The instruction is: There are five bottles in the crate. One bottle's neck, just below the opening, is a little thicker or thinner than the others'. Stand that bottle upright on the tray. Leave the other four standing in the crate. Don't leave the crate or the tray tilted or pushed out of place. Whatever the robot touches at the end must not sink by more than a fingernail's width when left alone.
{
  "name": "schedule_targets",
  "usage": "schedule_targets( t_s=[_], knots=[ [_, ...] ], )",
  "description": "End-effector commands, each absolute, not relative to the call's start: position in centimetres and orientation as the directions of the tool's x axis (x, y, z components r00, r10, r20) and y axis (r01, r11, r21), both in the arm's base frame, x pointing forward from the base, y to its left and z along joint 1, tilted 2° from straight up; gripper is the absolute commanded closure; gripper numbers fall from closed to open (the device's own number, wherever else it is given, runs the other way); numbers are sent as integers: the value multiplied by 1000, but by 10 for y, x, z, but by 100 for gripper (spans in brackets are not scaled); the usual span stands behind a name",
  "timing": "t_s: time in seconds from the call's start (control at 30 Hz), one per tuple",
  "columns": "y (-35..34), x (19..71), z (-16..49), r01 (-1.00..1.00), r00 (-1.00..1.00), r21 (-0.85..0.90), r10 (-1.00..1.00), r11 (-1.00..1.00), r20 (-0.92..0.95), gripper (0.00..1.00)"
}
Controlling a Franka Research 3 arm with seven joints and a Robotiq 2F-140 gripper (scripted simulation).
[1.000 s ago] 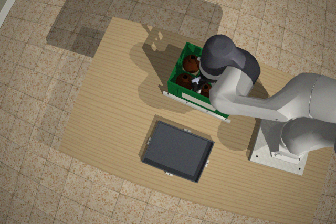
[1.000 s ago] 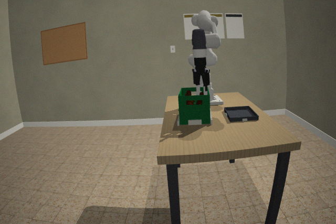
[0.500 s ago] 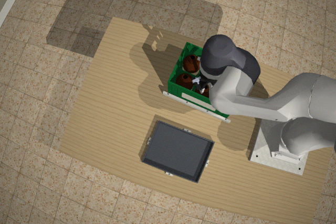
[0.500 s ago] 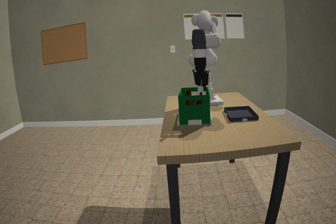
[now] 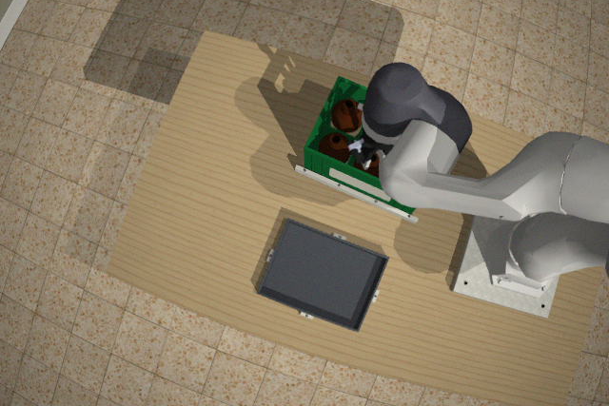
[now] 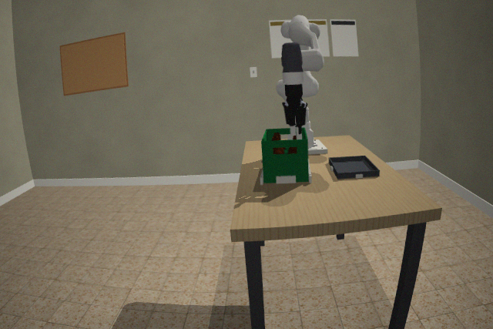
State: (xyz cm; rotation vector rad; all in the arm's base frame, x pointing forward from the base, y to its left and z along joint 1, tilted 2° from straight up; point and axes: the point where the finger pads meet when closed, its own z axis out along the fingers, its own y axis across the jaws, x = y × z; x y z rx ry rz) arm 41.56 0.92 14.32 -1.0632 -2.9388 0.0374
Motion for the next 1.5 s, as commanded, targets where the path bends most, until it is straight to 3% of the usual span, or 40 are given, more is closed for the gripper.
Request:
schedule_targets(
  t_s=[0.0, 1.33, 1.37, 1.47],
  knots=[
    [8, 415, 141, 642, -766, -31, 643, 766, 7, 90],
    [8, 415, 141, 642, -766, -31, 643, 766, 7, 90],
    [8, 415, 141, 642, -766, -31, 643, 766, 7, 56],
    [8, 415, 141, 642, -766, -31, 643, 766, 7, 56]
  ],
)
